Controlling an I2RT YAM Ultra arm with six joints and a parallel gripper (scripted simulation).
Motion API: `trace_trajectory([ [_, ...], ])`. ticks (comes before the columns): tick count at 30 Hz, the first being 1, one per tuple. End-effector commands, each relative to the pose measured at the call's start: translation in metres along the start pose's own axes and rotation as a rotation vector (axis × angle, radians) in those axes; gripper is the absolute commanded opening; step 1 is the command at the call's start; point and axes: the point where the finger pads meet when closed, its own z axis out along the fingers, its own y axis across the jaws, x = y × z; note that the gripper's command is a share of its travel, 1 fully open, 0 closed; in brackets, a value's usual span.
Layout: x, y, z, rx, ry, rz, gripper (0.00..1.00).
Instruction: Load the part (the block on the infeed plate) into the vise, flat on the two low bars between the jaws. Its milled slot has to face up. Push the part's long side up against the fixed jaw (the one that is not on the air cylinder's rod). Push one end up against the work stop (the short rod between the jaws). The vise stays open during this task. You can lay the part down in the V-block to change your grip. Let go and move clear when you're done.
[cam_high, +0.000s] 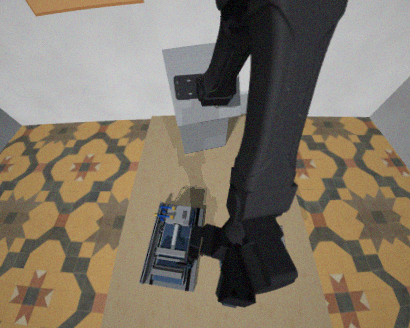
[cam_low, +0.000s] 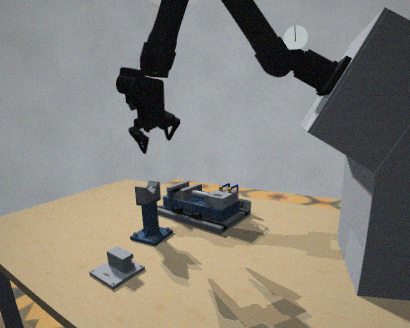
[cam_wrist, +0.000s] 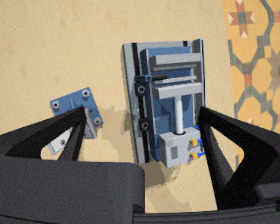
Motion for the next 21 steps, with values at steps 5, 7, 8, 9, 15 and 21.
trace_trajectory([
  [5, -0.047, 0.057, -0.022, -0.265, -0.132, -0.134, 1.00],
  [7, -0.055, 0.066, -0.030, -0.312, -0.164, -0.164, 1.00],
  [8, -0.059, 0.071, -0.035, -0.335, -0.180, -0.178, 1.00],
  [9, -0.063, 0.076, -0.039, -0.359, -0.198, -0.193, 1.00],
  [15, -0.038, 0.113, -0.038, -0.438, -0.148, -0.413, 1.00],
  [21, -0.018, 0.129, -0.038, -0.434, -0.104, -0.560, 1.00],
])
